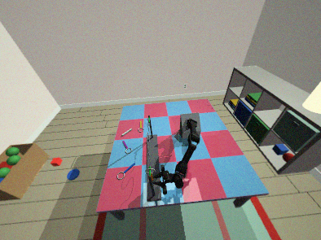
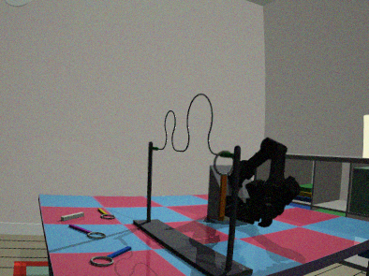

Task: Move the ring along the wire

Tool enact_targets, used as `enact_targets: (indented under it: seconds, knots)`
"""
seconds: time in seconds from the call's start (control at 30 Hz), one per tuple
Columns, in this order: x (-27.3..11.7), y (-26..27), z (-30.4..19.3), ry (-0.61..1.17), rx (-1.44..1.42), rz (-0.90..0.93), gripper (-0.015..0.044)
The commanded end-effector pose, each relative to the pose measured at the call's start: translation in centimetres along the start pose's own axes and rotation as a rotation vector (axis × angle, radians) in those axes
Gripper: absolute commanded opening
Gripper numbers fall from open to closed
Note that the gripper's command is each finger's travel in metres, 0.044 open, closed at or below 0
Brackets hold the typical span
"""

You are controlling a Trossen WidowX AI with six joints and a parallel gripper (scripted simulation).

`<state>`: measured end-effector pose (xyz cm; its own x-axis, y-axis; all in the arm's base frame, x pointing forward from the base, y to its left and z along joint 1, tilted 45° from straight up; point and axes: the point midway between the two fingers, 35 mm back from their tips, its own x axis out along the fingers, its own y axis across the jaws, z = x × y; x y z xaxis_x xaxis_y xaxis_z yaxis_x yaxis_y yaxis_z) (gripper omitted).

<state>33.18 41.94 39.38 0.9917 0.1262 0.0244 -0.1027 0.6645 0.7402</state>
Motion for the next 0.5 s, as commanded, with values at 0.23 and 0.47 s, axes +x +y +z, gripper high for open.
enact_targets:
  seconds: [0.23,0.47]
  knots:
    - [1.9,-0.3,-0.2,0.001,-0.009,-0.001,0.0160]
    - [3.0,-0.4,-0.1,0.001,-0.010,-0.001,0.0160]
